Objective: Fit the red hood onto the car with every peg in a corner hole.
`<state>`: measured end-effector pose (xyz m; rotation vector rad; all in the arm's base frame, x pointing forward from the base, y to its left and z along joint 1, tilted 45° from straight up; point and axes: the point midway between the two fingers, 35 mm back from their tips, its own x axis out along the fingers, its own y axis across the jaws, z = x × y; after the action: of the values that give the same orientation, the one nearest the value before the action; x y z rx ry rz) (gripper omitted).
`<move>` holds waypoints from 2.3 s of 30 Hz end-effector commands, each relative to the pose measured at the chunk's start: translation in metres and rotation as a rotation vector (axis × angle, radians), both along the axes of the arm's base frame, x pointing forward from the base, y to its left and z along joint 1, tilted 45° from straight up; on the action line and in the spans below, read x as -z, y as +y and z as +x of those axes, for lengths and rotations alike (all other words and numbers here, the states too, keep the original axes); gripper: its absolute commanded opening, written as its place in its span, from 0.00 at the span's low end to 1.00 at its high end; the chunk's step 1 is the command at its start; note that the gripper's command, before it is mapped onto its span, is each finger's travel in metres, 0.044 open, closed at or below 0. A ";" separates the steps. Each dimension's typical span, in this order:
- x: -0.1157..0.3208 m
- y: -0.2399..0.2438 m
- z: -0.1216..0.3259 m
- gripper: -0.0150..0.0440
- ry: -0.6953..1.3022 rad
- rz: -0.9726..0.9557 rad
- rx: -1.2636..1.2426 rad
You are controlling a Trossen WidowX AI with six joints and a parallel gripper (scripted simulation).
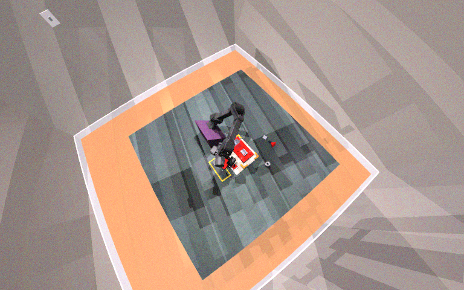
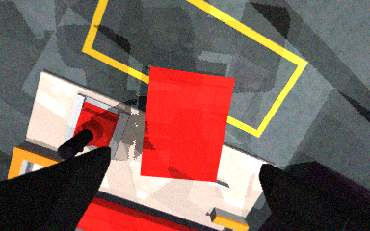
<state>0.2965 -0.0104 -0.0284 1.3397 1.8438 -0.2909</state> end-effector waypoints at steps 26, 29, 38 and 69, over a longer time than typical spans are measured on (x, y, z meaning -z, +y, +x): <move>0.016 0.016 -0.002 1.00 0.005 0.004 0.007; 0.017 0.017 -0.002 1.00 0.005 0.004 0.007; 0.022 0.022 -0.003 1.00 0.005 0.005 0.007; 0.037 0.037 -0.006 1.00 0.005 0.007 0.006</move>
<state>0.2918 0.0251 -0.0644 1.3427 1.8431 -0.2903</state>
